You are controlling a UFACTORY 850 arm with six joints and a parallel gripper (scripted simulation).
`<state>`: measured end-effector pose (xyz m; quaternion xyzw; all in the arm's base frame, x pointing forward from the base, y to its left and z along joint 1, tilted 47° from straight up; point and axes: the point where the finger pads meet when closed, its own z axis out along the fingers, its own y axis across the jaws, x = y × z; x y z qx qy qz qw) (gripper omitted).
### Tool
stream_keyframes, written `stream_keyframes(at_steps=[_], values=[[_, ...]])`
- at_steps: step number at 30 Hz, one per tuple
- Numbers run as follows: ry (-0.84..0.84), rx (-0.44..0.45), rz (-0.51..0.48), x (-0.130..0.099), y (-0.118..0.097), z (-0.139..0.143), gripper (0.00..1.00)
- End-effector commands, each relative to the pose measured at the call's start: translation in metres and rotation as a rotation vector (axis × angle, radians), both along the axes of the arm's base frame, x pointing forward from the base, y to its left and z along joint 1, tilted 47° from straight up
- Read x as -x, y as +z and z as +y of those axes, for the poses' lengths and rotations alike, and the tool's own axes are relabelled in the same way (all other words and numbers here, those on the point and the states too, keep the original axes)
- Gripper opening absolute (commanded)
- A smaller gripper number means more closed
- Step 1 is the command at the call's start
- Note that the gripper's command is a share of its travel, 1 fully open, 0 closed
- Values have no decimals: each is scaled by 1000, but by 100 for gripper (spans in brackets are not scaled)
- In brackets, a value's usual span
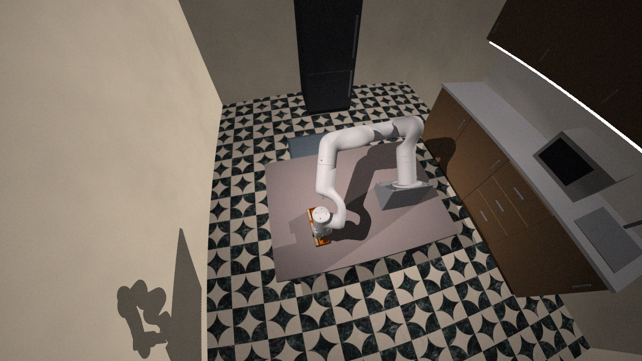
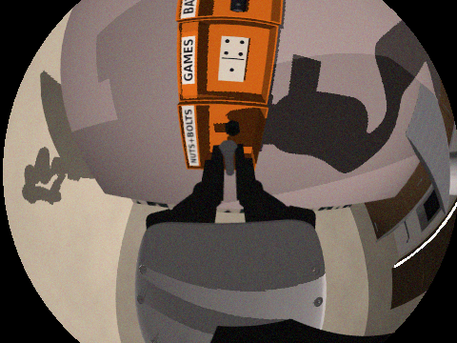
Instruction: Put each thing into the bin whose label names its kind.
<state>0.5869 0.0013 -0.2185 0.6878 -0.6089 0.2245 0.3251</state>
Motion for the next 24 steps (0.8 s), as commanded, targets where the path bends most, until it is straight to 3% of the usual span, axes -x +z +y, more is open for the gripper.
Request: stream_keyframes(at_steps=[1, 24], values=[[-66, 15, -92, -1, 1, 1, 0], [-66, 15, -92, 0, -9, -9, 0]])
